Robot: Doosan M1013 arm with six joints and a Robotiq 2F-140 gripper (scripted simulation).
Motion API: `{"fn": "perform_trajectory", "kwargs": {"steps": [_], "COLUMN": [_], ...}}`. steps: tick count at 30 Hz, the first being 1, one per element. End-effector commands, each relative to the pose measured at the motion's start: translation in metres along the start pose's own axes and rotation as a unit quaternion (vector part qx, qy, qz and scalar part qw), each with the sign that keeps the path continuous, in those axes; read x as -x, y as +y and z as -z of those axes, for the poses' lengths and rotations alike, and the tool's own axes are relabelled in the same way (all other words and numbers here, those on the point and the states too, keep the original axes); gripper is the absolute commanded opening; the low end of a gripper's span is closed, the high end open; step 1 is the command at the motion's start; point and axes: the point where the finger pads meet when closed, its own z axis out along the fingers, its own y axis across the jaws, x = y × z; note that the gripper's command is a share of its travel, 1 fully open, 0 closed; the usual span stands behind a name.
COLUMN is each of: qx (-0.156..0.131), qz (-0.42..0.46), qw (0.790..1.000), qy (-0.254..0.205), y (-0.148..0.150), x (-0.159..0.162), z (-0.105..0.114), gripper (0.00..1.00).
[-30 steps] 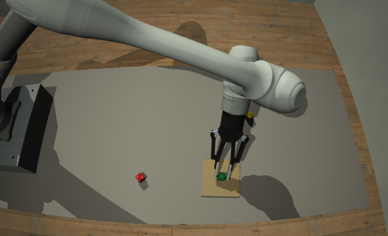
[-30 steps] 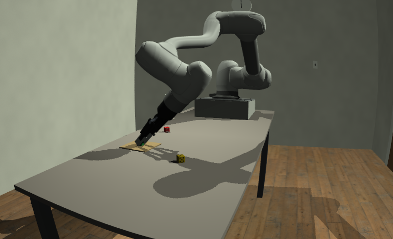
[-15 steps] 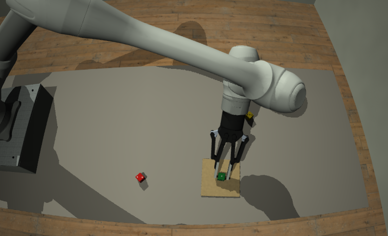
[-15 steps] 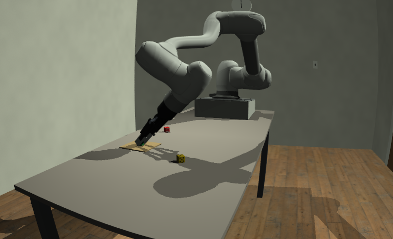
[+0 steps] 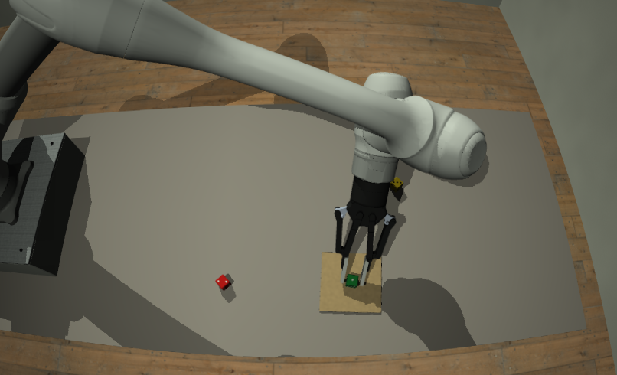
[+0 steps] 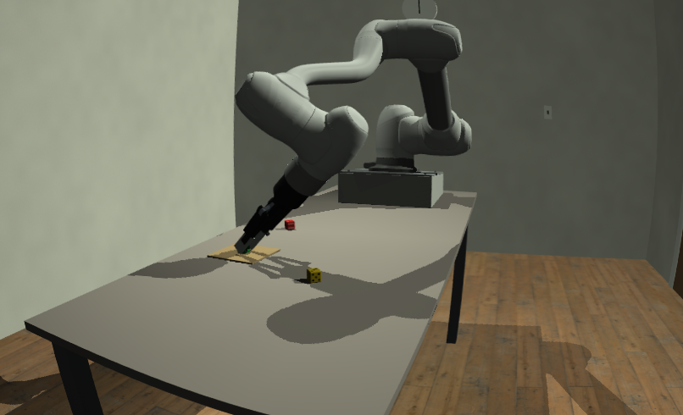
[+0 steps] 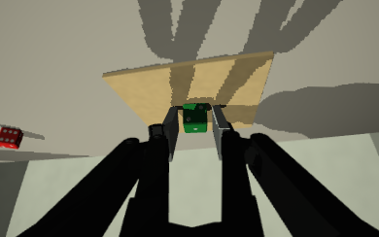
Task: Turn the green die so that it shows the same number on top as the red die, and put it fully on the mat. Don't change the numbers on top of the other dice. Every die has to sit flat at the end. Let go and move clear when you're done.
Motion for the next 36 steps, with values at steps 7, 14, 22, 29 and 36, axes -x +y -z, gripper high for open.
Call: {"fn": "perform_trajectory", "kwargs": {"steps": [7,14,22,29,36], "qx": [0.000,0.000,0.000,0.000,0.000], "qz": [0.000,0.000,0.000,0.000,0.000], "qw": [1.000,1.000,1.000,1.000,1.000], "qy": [0.000,0.000,0.000,0.000,0.000], "y": [0.0001,0.0001,0.0001,0.0001,0.0001], "x": [0.0002,0.0002,0.0002,0.0002,0.0002], "z": [0.0002,0.0002,0.0002,0.0002,0.0002], "gripper": [0.21,0.21,0.21,0.21,0.21]}}
